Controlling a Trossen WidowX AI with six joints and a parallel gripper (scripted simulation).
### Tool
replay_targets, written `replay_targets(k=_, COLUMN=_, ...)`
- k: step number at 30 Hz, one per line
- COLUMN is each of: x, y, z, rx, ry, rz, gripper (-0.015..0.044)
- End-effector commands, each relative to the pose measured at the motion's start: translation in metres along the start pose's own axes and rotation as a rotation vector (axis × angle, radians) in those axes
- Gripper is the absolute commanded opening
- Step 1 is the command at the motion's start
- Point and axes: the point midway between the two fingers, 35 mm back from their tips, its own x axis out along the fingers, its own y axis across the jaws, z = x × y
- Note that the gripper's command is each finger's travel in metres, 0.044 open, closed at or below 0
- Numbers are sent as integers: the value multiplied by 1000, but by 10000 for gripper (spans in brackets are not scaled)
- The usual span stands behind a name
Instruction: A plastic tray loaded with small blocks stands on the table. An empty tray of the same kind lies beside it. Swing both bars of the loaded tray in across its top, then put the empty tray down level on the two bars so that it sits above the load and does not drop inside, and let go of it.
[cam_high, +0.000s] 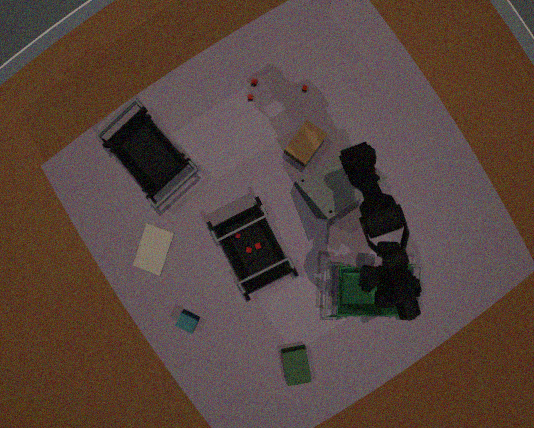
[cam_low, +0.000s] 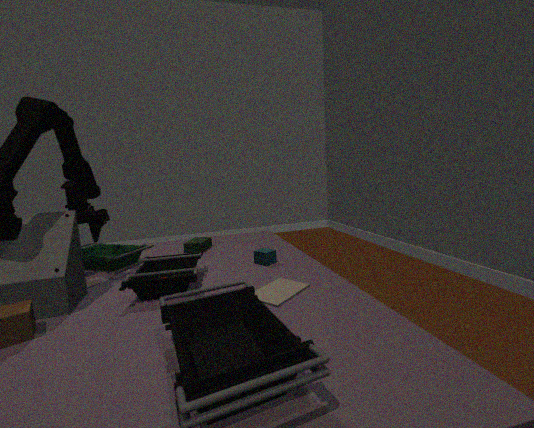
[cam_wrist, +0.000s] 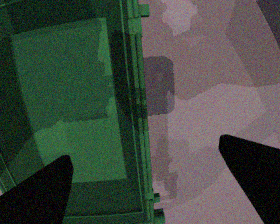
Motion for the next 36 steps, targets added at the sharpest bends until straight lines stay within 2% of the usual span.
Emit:
replay_targets(k=1, x=13, y=-1, z=-1, rx=1, ry=5, rz=-6, gripper=440)
replay_targets(k=16, x=80, y=-3, z=2, rx=-16, ry=27, rz=-5, gripper=440)
replay_targets(k=21, x=83, y=-3, z=2, rx=-16, ry=28, rz=-6, gripper=440)
replay_targets(k=34, x=83, y=-3, z=2, rx=-16, ry=28, rz=-6, gripper=249)
replay_targets(k=36, x=83, y=-3, z=2, rx=-16, ry=28, rz=-6, gripper=236)
